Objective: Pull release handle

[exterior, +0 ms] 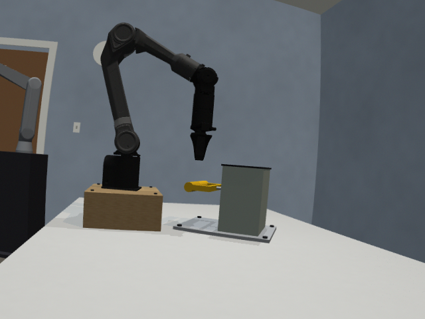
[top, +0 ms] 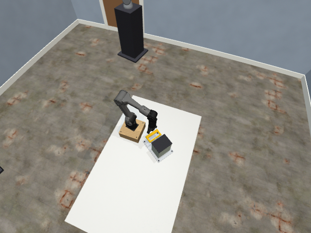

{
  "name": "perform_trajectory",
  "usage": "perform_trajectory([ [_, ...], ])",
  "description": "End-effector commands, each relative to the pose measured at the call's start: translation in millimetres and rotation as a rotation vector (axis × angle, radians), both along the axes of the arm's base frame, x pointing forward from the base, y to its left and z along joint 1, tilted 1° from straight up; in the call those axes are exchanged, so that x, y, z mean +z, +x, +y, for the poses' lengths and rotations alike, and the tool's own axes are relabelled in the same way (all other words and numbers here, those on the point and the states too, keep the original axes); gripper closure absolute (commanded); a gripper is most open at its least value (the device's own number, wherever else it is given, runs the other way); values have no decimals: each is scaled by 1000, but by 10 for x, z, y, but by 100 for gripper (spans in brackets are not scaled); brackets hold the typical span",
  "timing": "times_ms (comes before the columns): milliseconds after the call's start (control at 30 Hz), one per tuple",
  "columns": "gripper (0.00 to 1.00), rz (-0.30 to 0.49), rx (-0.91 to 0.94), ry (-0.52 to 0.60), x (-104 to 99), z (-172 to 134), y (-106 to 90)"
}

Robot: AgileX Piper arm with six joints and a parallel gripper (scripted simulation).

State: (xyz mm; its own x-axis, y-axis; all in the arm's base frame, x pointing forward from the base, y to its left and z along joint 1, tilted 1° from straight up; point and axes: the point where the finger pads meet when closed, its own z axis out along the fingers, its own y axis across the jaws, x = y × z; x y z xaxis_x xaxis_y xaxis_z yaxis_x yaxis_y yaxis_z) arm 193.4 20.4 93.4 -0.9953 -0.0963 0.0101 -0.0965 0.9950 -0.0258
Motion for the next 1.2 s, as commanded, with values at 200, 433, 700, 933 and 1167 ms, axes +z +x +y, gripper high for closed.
perform_trajectory([
  [200,100,8,446,21,9,4,6],
  [433,100,14,813,23,9,7,6],
  [700,100,18,1000,23,8,8,6],
  [933,100,20,1080,23,8,8,6],
  [1167,33,20,1084,23,8,8,6],
])
